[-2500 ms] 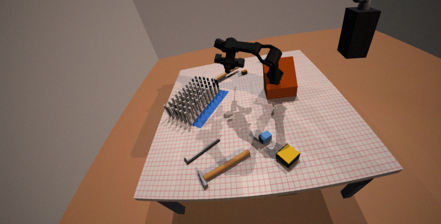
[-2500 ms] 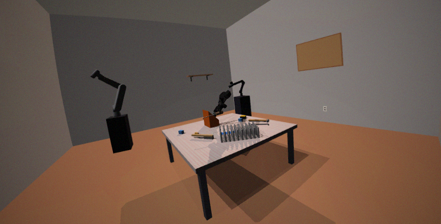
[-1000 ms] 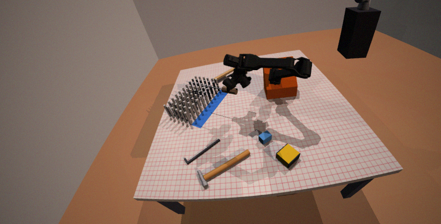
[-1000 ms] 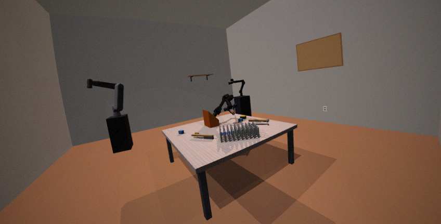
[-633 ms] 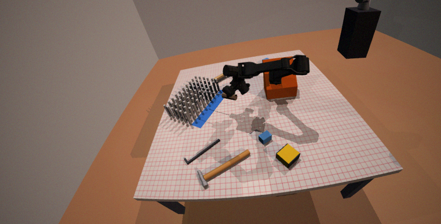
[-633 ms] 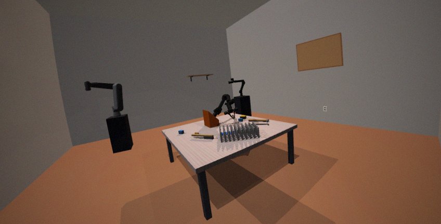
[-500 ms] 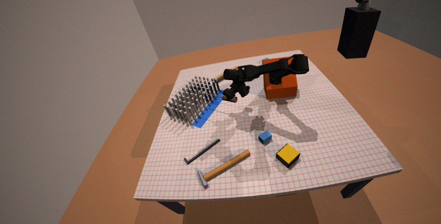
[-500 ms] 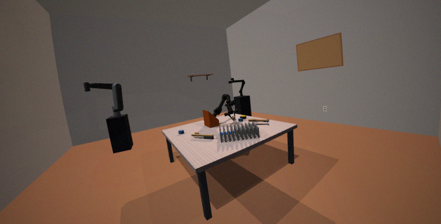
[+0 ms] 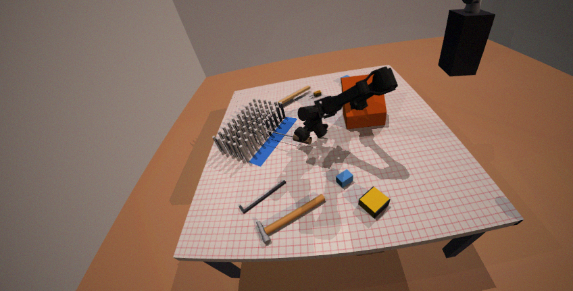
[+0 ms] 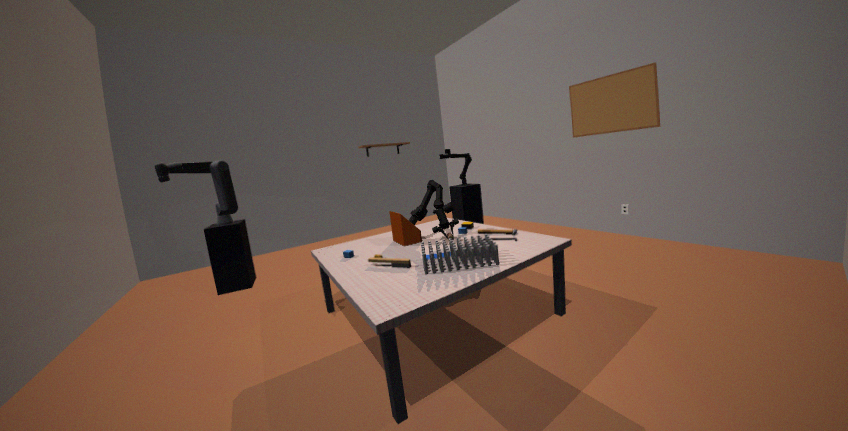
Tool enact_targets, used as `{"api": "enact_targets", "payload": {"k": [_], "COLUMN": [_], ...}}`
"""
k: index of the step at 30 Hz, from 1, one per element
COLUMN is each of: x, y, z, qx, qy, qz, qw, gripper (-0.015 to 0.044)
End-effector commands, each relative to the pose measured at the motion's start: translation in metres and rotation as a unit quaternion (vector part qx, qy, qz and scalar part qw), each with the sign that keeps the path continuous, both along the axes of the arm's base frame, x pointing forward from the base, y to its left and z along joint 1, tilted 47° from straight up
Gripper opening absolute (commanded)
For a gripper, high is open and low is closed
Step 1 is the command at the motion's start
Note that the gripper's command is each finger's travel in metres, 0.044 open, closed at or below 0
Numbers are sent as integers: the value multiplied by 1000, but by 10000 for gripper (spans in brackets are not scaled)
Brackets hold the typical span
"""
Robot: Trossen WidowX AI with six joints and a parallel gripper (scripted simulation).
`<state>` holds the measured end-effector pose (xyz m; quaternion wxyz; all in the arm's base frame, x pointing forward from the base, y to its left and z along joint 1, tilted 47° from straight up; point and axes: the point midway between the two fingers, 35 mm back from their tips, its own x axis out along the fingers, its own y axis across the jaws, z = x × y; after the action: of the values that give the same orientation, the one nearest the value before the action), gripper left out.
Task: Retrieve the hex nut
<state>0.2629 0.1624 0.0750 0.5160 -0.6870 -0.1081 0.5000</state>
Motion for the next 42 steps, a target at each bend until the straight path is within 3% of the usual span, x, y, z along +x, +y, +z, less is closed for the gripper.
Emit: {"api": "enact_targets", "payload": {"k": [1, 42], "x": [-8, 8], "y": [11, 8], "z": [-10, -15], "qx": [7, 7], "qy": [-1, -2], "qz": [-7, -6], "qw": [1000, 1000], "gripper": [0, 0]}}
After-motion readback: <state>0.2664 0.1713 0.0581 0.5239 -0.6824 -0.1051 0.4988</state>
